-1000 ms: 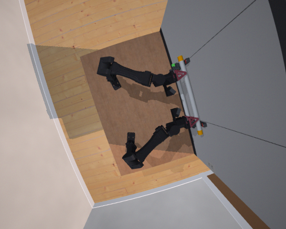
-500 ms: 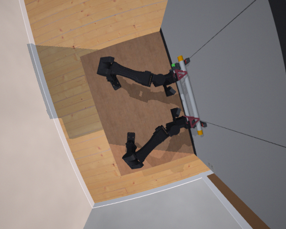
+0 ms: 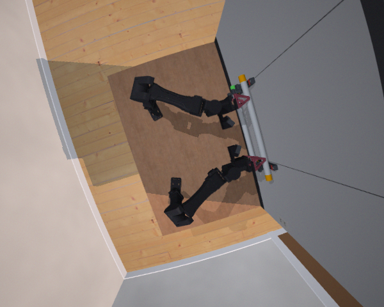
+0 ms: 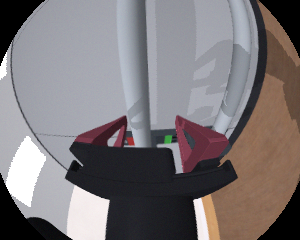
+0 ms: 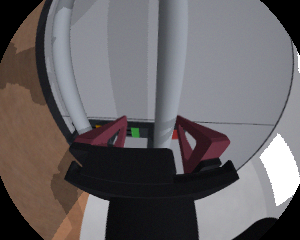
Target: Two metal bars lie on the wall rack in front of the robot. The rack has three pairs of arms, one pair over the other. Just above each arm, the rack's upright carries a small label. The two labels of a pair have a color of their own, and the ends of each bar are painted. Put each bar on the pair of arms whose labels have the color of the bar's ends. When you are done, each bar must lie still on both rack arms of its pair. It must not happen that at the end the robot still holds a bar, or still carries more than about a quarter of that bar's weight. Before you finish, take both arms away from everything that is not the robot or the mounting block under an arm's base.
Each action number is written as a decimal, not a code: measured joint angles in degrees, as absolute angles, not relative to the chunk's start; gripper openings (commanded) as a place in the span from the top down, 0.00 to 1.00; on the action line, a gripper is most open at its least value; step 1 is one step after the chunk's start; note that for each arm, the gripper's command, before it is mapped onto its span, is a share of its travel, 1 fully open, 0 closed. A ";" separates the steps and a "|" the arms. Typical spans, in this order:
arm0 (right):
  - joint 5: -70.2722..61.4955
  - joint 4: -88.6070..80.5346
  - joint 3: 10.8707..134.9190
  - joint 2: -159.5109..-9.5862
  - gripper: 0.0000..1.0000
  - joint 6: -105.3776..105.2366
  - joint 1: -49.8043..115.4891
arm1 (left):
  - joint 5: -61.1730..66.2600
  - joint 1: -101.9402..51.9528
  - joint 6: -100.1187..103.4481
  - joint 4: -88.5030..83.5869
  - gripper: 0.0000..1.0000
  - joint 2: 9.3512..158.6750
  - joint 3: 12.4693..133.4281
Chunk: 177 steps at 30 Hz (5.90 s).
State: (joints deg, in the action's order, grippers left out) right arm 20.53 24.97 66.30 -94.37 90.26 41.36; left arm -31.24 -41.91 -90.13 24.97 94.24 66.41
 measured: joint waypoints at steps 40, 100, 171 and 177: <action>23.14 25.19 57.67 -84.88 0.26 90.28 44.03 | -35.20 -46.13 -90.17 25.15 0.26 86.04 58.57; 26.04 46.70 39.81 -88.88 0.26 90.28 46.76 | -37.63 -48.38 -90.17 46.65 0.26 88.66 39.77; 23.62 64.45 44.58 -109.43 0.26 90.28 44.36 | -31.79 -42.30 -90.19 64.93 0.26 107.92 42.28; 23.16 63.92 46.11 -110.43 0.26 90.28 43.90 | -31.18 -41.71 -90.19 64.47 0.26 108.88 43.68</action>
